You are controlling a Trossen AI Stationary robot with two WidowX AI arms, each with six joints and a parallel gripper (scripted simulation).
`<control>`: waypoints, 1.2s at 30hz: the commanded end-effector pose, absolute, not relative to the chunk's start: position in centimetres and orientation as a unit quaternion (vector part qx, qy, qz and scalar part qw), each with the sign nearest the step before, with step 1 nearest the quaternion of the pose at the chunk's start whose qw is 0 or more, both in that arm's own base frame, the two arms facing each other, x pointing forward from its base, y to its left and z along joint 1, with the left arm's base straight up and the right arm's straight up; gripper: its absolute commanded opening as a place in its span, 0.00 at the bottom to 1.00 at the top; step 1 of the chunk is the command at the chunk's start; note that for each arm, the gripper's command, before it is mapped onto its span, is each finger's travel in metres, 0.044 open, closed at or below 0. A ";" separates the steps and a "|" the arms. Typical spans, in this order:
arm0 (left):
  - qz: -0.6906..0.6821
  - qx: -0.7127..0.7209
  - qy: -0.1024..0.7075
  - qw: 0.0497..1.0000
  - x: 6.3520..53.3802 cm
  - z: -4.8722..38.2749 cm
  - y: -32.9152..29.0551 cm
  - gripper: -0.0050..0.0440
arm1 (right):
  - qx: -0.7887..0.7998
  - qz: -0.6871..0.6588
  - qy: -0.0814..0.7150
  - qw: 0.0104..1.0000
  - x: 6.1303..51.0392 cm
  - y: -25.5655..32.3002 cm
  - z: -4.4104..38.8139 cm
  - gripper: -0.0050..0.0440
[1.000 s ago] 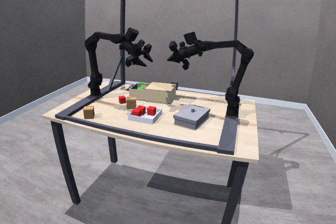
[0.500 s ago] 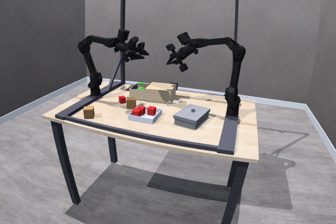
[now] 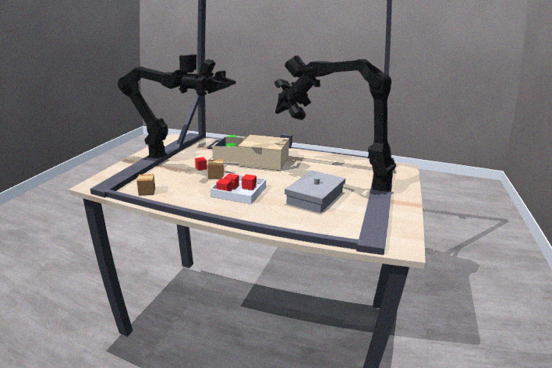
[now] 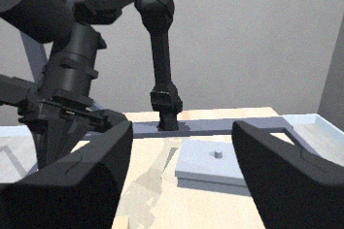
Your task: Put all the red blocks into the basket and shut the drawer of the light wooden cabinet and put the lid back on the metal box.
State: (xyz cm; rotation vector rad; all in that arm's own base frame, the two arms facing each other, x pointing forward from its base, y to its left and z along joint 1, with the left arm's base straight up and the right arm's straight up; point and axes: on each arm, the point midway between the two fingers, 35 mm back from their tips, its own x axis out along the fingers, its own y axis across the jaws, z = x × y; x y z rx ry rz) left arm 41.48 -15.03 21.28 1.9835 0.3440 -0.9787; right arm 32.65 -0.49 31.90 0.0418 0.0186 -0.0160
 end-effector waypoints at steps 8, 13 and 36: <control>-0.455 0.844 0.091 0.270 41.9 20.5 -18.0 0.00 | 0.002 -0.007 -0.052 0.999 31.3 -0.3 34.3 0.59; -0.496 0.852 0.055 0.156 41.5 18.8 -19.5 0.00 | 0.004 -0.007 -0.043 0.999 31.3 -0.3 33.8 0.59; -0.530 0.848 -0.010 0.012 40.9 18.0 -21.1 0.00 | 0.003 -0.006 -0.048 0.999 31.2 -0.3 34.0 0.59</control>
